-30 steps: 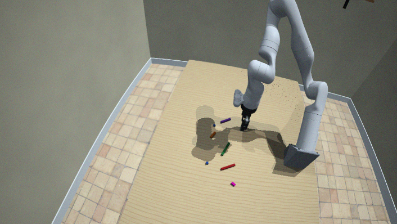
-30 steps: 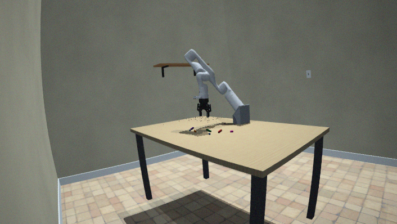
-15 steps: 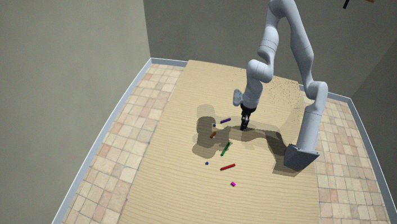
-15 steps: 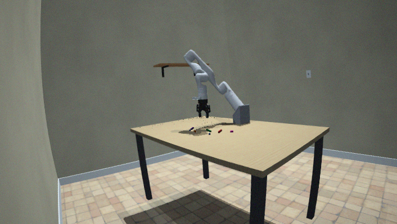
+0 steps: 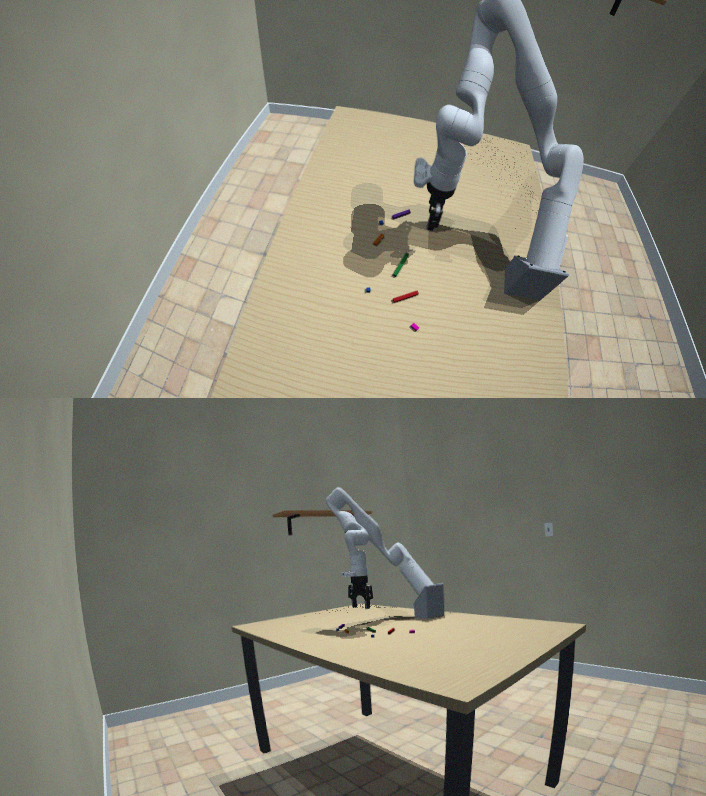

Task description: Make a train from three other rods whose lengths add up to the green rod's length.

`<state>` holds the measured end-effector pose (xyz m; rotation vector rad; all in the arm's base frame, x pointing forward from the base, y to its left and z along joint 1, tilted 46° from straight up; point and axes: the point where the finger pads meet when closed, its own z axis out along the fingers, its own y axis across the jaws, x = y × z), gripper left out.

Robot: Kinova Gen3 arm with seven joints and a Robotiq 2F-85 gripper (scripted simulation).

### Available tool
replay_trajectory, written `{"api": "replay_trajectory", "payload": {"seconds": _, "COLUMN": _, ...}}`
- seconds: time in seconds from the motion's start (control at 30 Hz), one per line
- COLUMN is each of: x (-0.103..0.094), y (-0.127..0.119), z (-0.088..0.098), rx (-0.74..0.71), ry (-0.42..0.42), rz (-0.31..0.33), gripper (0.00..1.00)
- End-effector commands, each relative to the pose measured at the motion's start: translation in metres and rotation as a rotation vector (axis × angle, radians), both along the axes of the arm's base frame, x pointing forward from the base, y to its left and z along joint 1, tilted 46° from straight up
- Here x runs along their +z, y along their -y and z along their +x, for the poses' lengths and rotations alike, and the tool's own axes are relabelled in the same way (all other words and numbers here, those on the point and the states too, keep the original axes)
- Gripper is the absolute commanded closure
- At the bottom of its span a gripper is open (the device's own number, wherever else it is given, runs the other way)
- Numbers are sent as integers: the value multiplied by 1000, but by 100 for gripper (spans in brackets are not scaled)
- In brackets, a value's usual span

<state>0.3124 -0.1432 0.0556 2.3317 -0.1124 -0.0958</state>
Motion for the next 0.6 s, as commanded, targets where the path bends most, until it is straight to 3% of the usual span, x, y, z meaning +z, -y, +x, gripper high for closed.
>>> {"api": "replay_trajectory", "payload": {"seconds": 0.0, "x": 1, "y": 1, "z": 0, "rx": -3, "ry": 2, "rz": 1, "gripper": 0}}
{"api": "replay_trajectory", "payload": {"seconds": 0.57, "x": 2, "y": 8, "z": -1, "rx": -7, "ry": -4, "rz": 10, "gripper": 0}}
